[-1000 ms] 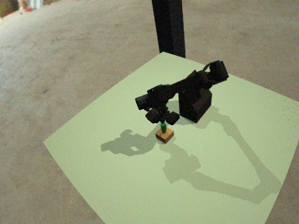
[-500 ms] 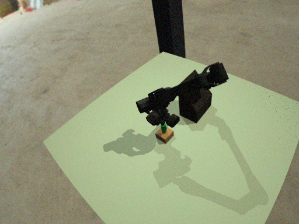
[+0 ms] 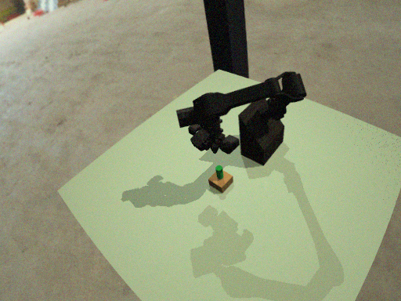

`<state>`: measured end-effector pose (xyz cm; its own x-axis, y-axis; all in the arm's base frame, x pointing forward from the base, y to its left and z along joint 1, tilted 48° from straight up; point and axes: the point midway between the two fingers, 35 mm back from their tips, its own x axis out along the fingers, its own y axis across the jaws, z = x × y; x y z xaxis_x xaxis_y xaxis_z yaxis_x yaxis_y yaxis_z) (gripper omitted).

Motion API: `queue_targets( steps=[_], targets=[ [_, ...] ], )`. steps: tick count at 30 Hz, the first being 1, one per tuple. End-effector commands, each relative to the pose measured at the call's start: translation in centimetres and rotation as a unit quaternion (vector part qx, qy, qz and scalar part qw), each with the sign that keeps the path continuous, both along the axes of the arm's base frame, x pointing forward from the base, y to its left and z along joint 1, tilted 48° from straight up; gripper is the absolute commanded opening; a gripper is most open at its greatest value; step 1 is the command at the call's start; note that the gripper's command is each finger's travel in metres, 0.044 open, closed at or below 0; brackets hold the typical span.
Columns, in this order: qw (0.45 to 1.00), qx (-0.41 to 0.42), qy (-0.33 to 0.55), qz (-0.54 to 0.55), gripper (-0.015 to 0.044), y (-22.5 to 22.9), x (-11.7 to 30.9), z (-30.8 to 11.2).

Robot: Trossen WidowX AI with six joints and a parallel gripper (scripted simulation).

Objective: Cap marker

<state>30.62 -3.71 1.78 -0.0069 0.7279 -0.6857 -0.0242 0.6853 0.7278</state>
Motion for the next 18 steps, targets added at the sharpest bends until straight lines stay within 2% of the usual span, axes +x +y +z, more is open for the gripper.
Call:
queue_targets(
  steps=[1, 15, 16, 18],
  targets=[
    [1.000, 0.000, 0.004, 0.009, 0.0053, 0.03, -0.21, 0.15],
    [1.000, 0.000, 0.004, 0.009, 0.0420, 0.03, -0.21, 0.15],
    [1.000, 0.000, 0.004, 0.009, 0.0440, 0.03, -0.21, 0.15],
    [1.000, 0.000, 0.004, 0.009, 0.0440, 0.03, -0.21, 0.15]
  ],
)
